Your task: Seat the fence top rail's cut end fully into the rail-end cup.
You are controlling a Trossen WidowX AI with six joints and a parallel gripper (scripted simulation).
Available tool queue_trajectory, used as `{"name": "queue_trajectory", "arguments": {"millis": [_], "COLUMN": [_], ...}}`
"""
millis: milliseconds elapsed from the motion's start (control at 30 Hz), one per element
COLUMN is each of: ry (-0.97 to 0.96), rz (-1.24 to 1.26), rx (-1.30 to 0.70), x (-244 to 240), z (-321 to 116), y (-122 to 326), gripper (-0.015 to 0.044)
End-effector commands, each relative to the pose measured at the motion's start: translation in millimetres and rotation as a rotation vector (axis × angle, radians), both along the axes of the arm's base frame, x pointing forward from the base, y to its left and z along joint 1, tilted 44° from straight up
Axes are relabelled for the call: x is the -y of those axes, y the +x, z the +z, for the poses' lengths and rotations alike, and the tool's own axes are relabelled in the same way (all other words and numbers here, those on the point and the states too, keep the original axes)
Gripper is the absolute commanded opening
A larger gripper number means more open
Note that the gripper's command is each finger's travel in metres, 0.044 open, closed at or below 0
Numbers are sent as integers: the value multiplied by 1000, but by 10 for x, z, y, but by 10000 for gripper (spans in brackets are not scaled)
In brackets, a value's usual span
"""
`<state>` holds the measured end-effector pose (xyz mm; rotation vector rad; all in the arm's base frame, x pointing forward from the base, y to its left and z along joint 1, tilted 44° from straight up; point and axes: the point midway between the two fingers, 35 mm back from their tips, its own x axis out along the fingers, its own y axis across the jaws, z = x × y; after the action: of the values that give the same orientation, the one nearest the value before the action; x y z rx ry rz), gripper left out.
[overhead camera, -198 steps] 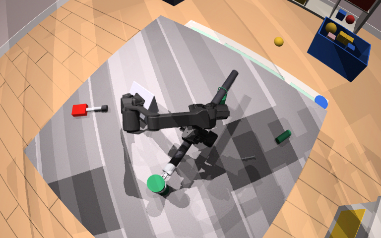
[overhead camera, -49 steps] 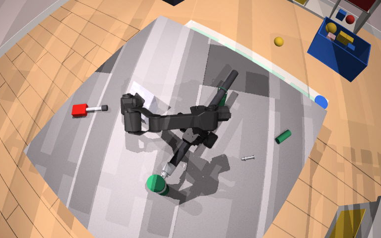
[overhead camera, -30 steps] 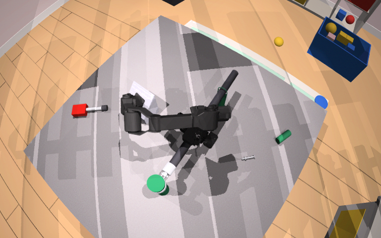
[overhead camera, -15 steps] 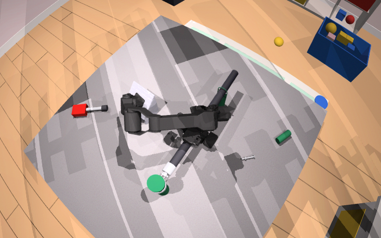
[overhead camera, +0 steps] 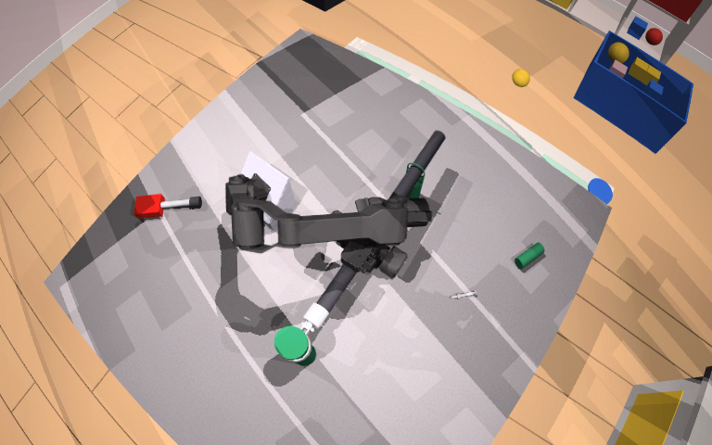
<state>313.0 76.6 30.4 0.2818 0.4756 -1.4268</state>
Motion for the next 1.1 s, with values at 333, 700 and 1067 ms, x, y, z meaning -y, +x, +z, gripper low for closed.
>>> {"name": "queue_trajectory", "arguments": {"millis": [333,700,1067], "ry": [-8,-12,-15], "rz": [0,0,1], "rx": [4,4,4], "x": [-5,-5,-5], "z": [37,58,78], "y": [-2,0,4], "gripper": [0,0,0]}}
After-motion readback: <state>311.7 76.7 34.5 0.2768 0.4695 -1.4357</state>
